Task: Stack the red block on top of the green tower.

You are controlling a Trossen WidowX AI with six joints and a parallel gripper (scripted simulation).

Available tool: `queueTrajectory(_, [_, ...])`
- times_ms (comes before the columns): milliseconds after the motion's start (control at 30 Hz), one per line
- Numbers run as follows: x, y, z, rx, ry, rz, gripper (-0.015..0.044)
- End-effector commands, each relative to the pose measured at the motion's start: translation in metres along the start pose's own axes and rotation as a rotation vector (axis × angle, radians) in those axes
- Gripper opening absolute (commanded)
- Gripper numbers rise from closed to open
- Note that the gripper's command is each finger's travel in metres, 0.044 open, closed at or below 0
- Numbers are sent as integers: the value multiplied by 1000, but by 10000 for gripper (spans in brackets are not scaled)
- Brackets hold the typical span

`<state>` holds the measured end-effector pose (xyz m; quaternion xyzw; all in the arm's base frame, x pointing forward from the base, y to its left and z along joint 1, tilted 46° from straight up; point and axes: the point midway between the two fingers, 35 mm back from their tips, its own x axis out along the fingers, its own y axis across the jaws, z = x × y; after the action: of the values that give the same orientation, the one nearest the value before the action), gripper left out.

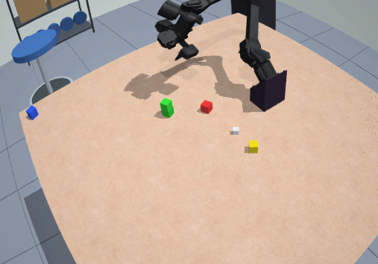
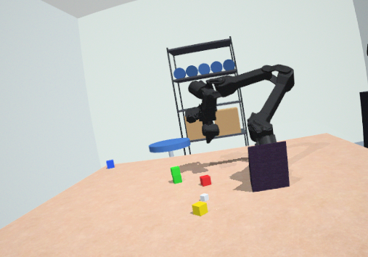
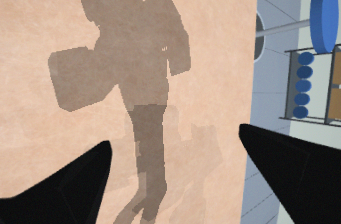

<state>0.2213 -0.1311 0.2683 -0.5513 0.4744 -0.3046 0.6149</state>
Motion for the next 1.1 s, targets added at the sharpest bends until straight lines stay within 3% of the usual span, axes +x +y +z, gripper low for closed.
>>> queueTrajectory(0, [-2,34,29,-32,-61,106,440])
queueTrajectory(367, [-25,122,69,-108,-91,369,440])
queueTrajectory(733, [-60,196,62,-201,64,547,440])
queueTrajectory(1067, [-59,206,57,-212,94,559,440])
